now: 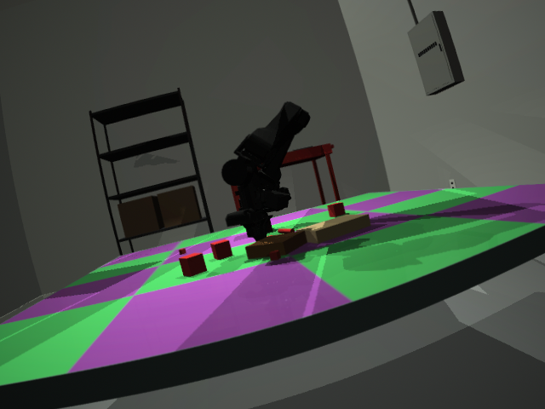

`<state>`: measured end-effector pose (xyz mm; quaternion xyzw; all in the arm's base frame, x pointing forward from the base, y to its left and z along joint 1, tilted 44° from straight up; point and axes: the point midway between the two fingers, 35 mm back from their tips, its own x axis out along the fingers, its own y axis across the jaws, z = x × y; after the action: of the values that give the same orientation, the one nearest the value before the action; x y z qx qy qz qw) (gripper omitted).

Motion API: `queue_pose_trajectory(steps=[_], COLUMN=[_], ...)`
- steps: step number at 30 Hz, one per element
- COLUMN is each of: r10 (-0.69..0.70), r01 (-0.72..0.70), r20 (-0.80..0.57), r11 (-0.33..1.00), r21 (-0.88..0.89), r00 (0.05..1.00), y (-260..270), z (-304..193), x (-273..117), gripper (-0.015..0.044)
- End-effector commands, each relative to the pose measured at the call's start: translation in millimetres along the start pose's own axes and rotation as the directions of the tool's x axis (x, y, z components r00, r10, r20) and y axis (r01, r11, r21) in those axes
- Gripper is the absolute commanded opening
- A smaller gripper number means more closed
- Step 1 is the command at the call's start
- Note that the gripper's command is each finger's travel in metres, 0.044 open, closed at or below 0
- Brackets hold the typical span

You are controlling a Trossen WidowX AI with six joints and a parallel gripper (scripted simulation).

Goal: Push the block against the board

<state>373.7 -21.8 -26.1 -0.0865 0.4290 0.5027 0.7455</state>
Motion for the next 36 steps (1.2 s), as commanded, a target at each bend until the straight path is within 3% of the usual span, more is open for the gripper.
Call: queue_pose_trajectory(steps=[1, 36], r10=[-0.001, -0.001], r01=[0.001, 0.001], r20=[0.007, 0.008], r11=[1.0, 1.0], r21=[-0.008, -0.009], r00=[1.0, 1.0], y=[-1.3, -11.8], z=[8.0, 46.2], x=[0.3, -0.4], gripper=[0.0, 0.0])
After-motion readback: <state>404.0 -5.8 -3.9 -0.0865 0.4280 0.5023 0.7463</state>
